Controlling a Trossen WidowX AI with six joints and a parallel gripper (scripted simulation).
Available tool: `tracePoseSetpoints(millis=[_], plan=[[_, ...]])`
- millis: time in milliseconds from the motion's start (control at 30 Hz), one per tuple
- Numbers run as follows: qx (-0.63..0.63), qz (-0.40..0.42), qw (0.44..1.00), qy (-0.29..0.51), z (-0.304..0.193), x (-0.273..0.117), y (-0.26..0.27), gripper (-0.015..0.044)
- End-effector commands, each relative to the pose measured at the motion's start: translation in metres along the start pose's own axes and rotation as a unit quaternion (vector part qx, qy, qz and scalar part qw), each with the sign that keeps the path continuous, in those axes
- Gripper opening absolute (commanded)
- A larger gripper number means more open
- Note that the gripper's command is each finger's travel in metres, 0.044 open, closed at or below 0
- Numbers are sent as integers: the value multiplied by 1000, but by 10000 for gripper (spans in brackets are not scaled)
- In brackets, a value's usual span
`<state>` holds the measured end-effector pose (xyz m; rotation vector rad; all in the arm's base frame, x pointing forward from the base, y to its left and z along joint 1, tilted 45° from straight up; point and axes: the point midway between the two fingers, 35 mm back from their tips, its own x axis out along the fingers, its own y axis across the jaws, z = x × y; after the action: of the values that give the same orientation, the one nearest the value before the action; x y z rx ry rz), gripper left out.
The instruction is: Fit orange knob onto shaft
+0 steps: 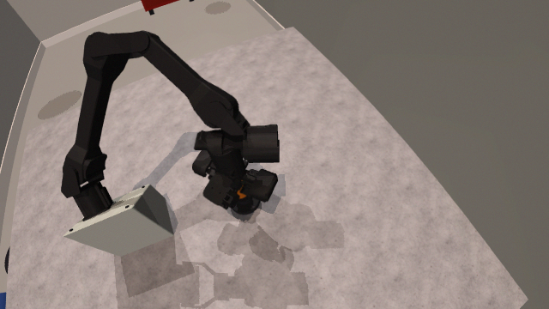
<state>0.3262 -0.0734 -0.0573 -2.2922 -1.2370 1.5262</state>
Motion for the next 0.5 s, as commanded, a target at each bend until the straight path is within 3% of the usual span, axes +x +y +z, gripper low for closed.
tracePoseSetpoints(millis=[0,467], plan=[[1,3,1000,1,0,0,1,0],[1,3,1000,1,-2,-4,3,0]])
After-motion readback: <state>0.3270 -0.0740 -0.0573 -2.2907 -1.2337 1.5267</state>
